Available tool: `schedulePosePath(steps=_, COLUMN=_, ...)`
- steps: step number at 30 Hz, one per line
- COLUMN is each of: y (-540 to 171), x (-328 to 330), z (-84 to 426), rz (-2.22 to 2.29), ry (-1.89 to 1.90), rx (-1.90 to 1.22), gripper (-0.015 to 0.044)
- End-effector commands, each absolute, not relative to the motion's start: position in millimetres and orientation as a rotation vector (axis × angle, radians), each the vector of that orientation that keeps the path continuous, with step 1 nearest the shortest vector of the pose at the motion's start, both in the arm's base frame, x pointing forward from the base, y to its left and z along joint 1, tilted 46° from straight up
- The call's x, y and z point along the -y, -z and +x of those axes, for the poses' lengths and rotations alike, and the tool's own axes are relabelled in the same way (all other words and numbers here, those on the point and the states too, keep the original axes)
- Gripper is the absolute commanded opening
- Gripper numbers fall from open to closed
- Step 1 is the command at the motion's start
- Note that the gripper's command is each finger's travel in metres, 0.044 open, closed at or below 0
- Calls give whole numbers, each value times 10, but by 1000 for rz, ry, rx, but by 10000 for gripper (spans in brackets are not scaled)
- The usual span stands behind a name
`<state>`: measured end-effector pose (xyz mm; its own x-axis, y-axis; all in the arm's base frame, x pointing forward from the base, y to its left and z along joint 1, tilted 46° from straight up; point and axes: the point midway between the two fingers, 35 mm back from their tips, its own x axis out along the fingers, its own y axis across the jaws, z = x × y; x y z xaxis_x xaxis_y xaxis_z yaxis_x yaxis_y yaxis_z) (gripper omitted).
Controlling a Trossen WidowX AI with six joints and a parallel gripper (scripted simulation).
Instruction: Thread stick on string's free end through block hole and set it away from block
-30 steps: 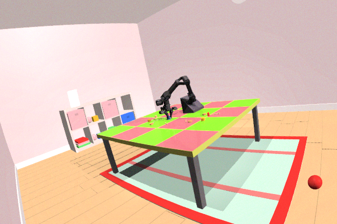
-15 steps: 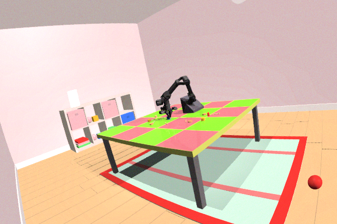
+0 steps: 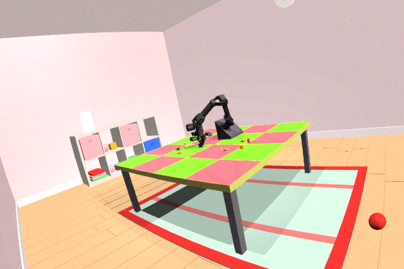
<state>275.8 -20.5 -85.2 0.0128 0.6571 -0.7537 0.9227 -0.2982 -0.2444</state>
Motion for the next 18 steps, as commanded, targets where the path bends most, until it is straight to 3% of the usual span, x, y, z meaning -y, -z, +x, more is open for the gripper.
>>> schedulePosePath(steps=1, y=833, x=190, z=2767, rz=1974, ry=1178, rx=-1623, gripper=0)
schedulePosePath(steps=18, y=691, x=54, z=2848, rz=1973, ry=1178, rx=-1627, gripper=0)
